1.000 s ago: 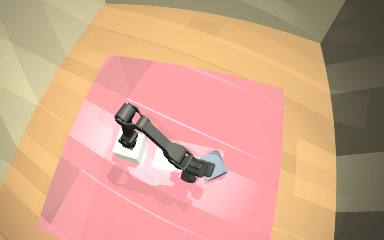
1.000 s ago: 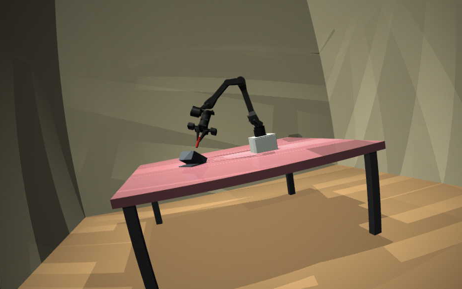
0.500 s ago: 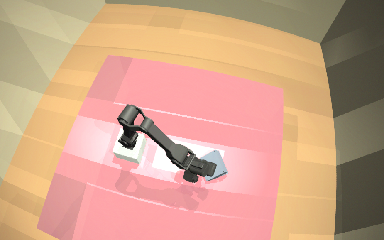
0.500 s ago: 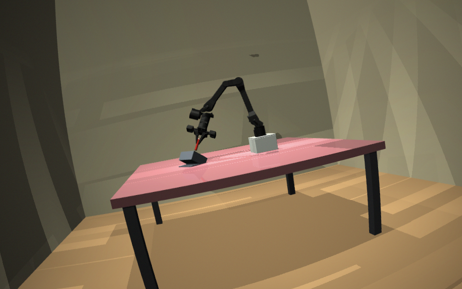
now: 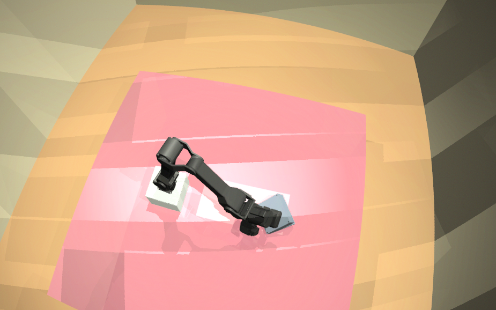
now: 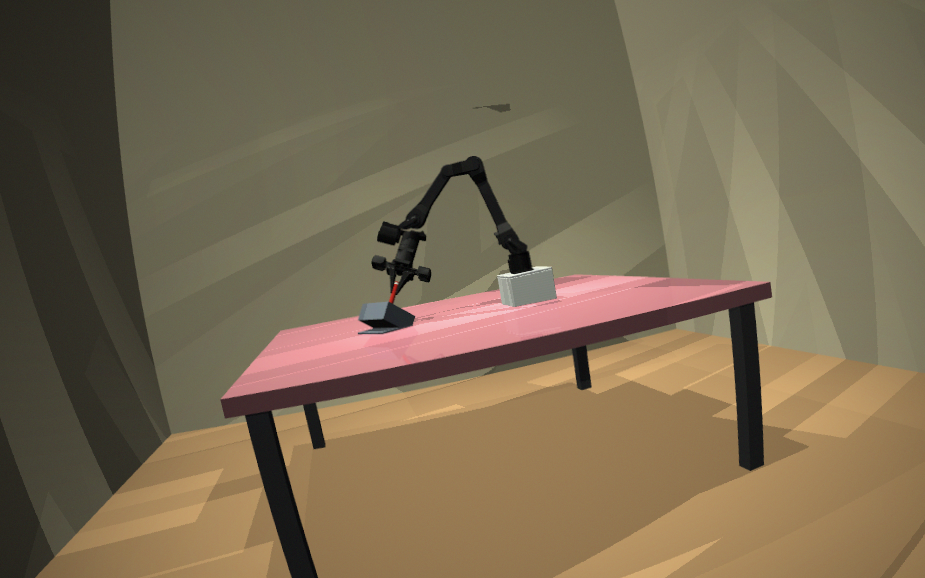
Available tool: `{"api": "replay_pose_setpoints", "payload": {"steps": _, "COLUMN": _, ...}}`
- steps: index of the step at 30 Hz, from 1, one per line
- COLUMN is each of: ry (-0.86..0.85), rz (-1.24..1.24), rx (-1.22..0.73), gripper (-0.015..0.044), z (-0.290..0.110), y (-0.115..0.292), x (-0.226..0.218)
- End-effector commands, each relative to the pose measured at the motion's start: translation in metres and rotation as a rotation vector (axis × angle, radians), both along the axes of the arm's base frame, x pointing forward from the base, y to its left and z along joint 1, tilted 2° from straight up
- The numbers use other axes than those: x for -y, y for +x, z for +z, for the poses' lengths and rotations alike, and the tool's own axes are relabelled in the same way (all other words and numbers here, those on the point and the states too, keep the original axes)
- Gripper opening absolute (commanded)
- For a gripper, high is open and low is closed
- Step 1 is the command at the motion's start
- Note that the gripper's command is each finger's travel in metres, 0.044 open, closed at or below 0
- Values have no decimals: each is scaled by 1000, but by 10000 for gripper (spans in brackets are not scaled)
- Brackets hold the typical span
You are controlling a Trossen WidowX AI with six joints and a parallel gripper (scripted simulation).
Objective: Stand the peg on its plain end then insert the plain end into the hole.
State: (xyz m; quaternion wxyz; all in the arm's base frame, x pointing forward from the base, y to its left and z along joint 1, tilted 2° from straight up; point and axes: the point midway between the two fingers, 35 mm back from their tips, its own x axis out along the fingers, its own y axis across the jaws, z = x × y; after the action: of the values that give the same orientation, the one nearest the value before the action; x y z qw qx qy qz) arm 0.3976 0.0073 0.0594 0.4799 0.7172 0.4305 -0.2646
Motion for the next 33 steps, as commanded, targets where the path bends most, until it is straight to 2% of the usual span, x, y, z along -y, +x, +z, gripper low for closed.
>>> {"api": "replay_pose_setpoints", "payload": {"steps": 1, "ry": 0, "rz": -5, "rx": 0, "gripper": 0, "z": -4, "y": 3, "x": -2}}
{"api": "replay_pose_setpoints", "payload": {"steps": 33, "ry": 0, "rz": 0, "rx": 0, "gripper": 0, "z": -5, "y": 6, "x": -2}}
